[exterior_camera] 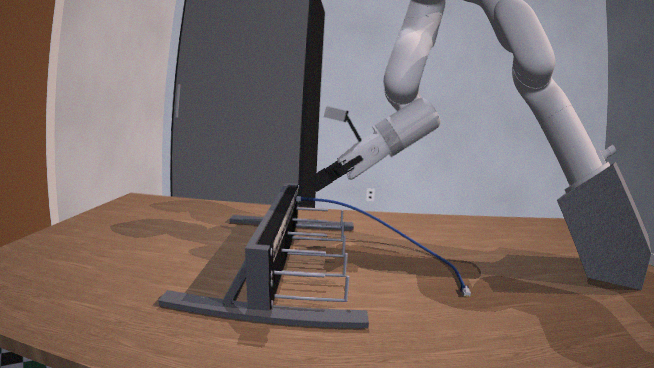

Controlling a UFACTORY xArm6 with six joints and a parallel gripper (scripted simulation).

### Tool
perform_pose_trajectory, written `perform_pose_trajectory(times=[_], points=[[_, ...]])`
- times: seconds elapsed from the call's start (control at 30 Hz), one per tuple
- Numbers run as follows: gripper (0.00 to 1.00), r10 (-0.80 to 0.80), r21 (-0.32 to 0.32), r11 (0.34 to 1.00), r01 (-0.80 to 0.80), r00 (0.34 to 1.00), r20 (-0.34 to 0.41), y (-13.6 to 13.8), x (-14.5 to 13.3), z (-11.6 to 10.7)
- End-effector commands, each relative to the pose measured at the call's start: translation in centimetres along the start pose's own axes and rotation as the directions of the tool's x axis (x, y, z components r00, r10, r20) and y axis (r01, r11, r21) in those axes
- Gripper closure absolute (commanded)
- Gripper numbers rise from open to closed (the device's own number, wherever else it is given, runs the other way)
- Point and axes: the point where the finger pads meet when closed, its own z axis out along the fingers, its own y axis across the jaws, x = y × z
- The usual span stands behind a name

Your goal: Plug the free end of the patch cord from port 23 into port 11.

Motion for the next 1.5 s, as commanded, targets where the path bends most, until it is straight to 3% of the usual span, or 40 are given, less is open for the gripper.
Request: perform_pose_trajectory(times=[0.0, 0.27, 0.43, 0.53, 0.83, 1.27, 1.47], points=[[1.00, 0.000, -0.001, 1.000, 0.000, 1.000, -0.003, 0.0, 0.1, -0.6], [1.00, 0.000, -0.001, 1.000, 0.000, 1.000, -0.003, 0.0, 0.1, -5.7], [1.00, 0.000, -0.001, 1.000, 0.000, 1.000, -0.003, 0.0, 0.1, -7.1], [1.00, 0.000, -0.001, 1.000, 0.000, 1.000, -0.003, 0.0, 0.1, -9.4], [1.00, 0.000, -0.001, 1.000, 0.000, 1.000, -0.003, 0.0, 0.1, -13.3], [1.00, 0.011, -0.001, 1.000, -0.011, 1.000, -0.002, -0.1, 0.1, -13.9], [1.00, 0.146, -0.002, 0.989, -0.146, 0.989, 0.014, -1.7, -0.2, -13.1]])
